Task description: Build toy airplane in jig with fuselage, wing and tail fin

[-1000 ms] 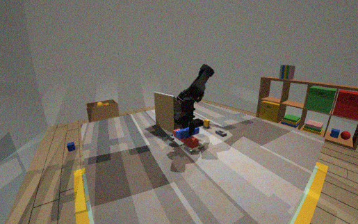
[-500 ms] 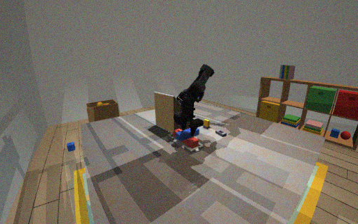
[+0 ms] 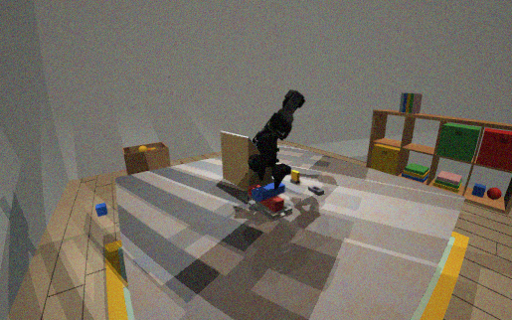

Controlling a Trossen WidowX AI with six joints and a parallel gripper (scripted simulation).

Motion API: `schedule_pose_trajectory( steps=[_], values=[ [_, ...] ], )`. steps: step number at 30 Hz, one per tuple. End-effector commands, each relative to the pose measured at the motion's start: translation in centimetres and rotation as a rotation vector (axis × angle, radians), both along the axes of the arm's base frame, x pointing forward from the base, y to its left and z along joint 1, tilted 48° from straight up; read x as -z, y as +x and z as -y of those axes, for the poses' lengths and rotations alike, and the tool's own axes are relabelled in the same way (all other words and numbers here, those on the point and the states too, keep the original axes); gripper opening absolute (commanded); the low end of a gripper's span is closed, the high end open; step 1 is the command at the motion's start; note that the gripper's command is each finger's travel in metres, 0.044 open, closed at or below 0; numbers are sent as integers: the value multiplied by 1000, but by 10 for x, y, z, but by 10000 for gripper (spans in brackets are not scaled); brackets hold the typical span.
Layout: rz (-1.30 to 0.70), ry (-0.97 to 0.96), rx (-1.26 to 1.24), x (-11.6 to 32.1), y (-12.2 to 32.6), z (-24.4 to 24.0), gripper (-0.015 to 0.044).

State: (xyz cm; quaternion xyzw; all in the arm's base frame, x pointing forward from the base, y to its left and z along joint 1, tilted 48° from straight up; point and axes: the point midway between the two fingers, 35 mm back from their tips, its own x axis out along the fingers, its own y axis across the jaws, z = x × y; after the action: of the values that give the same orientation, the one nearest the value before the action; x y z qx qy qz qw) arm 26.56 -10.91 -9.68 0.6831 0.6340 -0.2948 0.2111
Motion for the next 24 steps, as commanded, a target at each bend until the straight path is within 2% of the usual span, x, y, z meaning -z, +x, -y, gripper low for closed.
schedule_pose_trajectory(
  steps=[1, 9, 24],
  values=[
    [23, -22, 14, -38, 0, 46, 440],
    [71, -24, -30, -39, 1, 49, 440],
    [1130, -70, -1015, -37, 2, 47, 440]
  ],
)
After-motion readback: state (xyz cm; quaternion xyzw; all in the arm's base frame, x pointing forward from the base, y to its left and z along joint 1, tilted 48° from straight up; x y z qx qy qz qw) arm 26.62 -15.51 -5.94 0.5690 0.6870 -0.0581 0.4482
